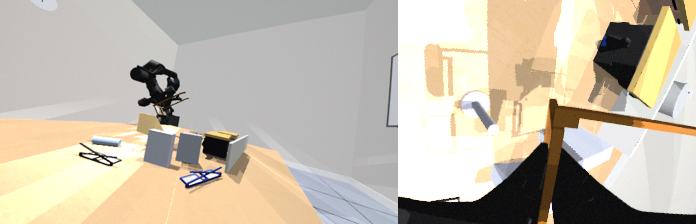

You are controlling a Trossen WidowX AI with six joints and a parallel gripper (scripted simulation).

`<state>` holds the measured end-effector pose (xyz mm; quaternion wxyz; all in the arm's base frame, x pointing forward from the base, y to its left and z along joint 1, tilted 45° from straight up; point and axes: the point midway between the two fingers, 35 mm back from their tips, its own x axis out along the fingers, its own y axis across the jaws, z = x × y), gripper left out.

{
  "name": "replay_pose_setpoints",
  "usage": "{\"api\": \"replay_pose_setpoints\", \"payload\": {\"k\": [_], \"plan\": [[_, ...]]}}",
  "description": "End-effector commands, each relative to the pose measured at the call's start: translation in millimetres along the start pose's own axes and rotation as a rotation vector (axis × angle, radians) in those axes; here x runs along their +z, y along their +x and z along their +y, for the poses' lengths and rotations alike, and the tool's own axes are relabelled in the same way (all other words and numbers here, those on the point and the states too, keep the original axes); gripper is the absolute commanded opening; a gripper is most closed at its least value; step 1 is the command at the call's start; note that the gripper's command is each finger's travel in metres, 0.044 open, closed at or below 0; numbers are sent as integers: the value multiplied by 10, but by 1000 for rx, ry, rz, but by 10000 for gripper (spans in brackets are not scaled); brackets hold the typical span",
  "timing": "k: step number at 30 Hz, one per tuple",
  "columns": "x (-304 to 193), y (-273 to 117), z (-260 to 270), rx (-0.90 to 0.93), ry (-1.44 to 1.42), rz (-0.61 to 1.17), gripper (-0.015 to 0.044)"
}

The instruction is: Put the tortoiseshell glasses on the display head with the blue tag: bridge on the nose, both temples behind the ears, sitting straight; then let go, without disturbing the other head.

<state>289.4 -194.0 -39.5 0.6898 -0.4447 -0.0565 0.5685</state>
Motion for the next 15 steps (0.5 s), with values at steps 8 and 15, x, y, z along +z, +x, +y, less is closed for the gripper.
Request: {"api": "replay_pose_setpoints", "payload": {"k": [8, 15], "plan": [[42, 30, -39, 19, -173, -8, 0], [114, 78, -103, 44, -438, -26, 0]]}}
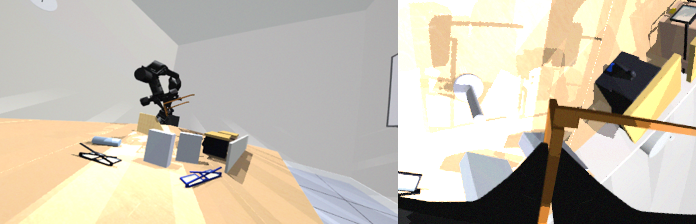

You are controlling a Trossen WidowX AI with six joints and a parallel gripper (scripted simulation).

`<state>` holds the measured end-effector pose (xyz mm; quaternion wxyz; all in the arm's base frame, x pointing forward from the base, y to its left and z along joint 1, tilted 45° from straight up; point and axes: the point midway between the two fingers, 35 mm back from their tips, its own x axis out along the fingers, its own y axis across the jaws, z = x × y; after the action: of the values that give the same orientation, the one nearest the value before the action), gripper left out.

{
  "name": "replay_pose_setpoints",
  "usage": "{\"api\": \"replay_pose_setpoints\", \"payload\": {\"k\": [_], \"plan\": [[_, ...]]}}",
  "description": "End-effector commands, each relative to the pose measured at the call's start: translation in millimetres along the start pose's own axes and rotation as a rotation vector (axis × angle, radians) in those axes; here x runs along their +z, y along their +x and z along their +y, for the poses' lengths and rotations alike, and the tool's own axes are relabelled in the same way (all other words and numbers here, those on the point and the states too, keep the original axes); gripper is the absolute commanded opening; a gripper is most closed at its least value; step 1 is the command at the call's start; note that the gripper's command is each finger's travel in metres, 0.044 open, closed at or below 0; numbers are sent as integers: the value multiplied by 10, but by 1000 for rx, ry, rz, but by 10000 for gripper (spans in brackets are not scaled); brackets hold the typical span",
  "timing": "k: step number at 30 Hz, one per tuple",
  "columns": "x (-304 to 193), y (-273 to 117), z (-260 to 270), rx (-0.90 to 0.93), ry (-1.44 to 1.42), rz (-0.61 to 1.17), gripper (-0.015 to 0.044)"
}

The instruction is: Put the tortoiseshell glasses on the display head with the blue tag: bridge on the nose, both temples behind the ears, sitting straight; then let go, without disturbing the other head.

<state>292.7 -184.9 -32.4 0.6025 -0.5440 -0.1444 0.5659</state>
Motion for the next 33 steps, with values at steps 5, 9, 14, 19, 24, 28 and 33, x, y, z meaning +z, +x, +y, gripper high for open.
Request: {"api": "replay_pose_setpoints", "payload": {"k": [5, 9, 14, 19, 24, 28, 33], "plan": [[66, 54, -96, 28, -312, -26, 0], [96, 81, -142, 37, -464, -40, 0], [135, 115, -198, 46, -653, -61, 0], [175, 149, -253, 52, -843, -83, 0], [216, 183, -306, 55, -1033, -108, 0], [250, 210, -347, 55, -1185, -129, 0], [294, 244, -397, 51, -1374, -157, 0]]}}
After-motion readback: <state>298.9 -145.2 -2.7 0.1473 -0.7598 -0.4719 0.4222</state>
